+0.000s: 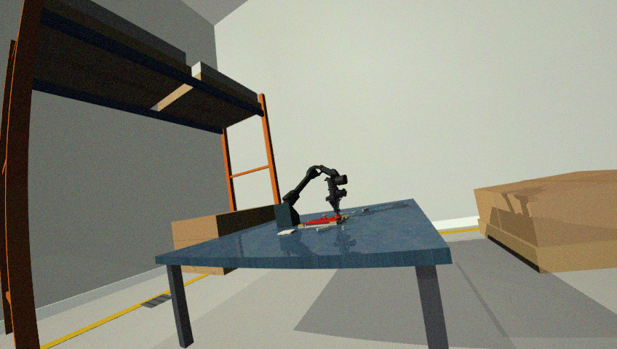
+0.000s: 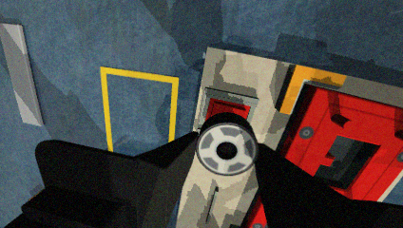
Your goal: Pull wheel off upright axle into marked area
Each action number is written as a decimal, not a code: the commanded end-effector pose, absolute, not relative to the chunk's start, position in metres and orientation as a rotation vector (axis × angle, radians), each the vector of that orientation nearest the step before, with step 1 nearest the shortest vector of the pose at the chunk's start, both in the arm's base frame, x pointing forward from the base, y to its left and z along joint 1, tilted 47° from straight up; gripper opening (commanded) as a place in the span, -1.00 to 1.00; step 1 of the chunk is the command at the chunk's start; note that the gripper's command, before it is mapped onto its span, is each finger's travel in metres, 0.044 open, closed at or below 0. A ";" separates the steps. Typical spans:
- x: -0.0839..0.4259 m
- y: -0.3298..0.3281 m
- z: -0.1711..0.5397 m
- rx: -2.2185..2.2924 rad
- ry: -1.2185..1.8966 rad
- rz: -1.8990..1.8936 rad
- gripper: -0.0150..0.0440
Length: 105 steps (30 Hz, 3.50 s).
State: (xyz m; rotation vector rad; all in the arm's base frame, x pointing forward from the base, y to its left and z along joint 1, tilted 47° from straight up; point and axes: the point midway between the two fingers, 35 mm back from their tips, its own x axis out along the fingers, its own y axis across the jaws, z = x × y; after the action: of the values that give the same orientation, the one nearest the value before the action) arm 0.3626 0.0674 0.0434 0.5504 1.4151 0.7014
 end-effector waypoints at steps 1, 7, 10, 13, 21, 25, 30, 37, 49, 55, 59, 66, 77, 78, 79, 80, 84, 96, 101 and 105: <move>0.364 0.065 0.046 0.547 1.409 0.701 -0.49; 0.364 0.063 0.047 0.548 1.409 0.701 -0.49; 0.364 0.062 0.048 0.548 1.409 0.701 -0.49; 0.364 0.062 0.048 0.548 1.409 0.701 -0.49; 0.363 0.060 0.050 0.549 1.409 0.700 -0.49; 0.363 0.059 0.051 0.549 1.409 0.700 -0.49; 0.363 0.058 0.052 0.550 1.409 0.700 -0.49; 0.363 0.056 0.054 0.551 1.409 0.700 -0.49; 0.363 0.047 0.062 0.551 1.409 0.699 -0.49; 0.360 0.028 0.079 0.551 1.409 0.698 -0.49; 0.357 0.036 0.078 0.562 1.413 0.696 -0.49; 0.345 0.048 0.094 0.560 1.413 0.696 -0.49; 0.322 0.066 0.116 0.557 1.413 0.696 -0.49; 0.320 0.068 0.118 0.557 1.413 0.697 -0.49; 0.318 0.069 0.119 0.557 1.413 0.697 -0.49; 0.316 0.071 0.121 0.557 1.413 0.697 -0.49; 0.307 0.077 0.128 0.556 1.413 0.698 -0.49; 0.287 0.090 0.140 0.556 1.412 0.700 -0.49; 0.287 0.099 0.131 0.556 1.411 0.700 -0.49; 0.288 0.105 0.126 0.556 1.411 0.701 -0.49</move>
State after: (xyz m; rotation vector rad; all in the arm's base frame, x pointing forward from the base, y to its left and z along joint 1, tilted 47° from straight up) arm 0.2887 0.1008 0.1304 0.5458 1.4065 0.7015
